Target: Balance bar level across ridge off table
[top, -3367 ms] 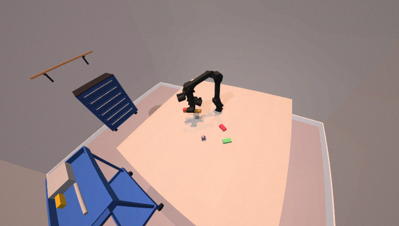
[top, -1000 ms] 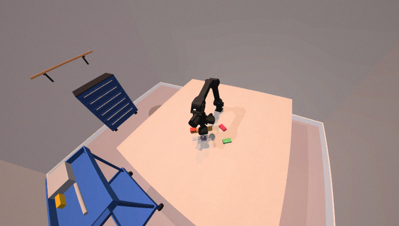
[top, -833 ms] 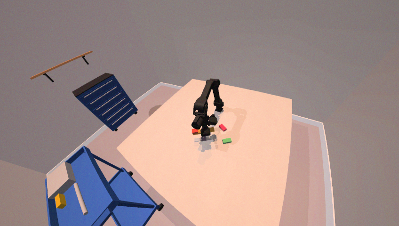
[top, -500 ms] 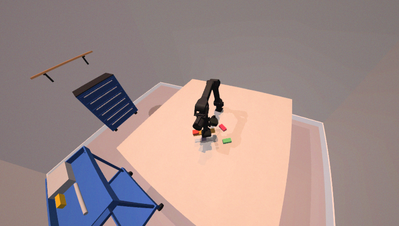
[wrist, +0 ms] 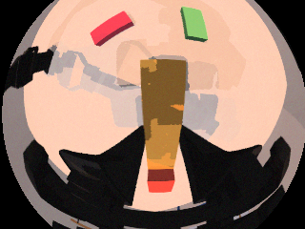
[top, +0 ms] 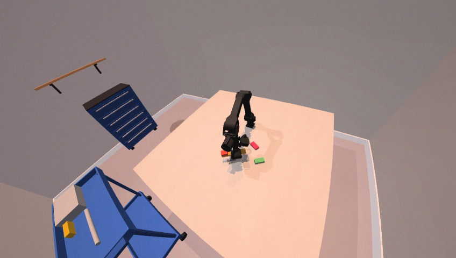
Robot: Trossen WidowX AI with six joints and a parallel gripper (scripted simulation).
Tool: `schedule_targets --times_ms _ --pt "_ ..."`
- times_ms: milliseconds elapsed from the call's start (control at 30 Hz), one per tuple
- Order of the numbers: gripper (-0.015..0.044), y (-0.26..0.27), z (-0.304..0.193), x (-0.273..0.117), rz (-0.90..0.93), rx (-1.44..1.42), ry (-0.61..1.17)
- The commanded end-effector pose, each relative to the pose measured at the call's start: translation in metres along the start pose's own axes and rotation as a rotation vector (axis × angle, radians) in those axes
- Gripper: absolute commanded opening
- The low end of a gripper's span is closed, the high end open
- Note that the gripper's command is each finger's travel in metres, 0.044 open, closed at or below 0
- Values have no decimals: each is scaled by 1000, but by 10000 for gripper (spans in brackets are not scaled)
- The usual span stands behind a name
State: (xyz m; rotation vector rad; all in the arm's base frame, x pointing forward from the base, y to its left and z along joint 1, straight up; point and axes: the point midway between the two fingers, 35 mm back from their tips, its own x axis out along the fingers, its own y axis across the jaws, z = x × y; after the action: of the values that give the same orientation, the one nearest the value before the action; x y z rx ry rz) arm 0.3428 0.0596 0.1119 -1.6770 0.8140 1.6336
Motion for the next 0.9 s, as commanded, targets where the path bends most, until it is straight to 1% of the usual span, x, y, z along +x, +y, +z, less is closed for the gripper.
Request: schedule_targets --times_ms 0,167,867 --pt "0 1 -1 5 1 4 3" --pt "0 1 -1 12 1 4 3" --pt "0 1 -1 13 1 4 3"
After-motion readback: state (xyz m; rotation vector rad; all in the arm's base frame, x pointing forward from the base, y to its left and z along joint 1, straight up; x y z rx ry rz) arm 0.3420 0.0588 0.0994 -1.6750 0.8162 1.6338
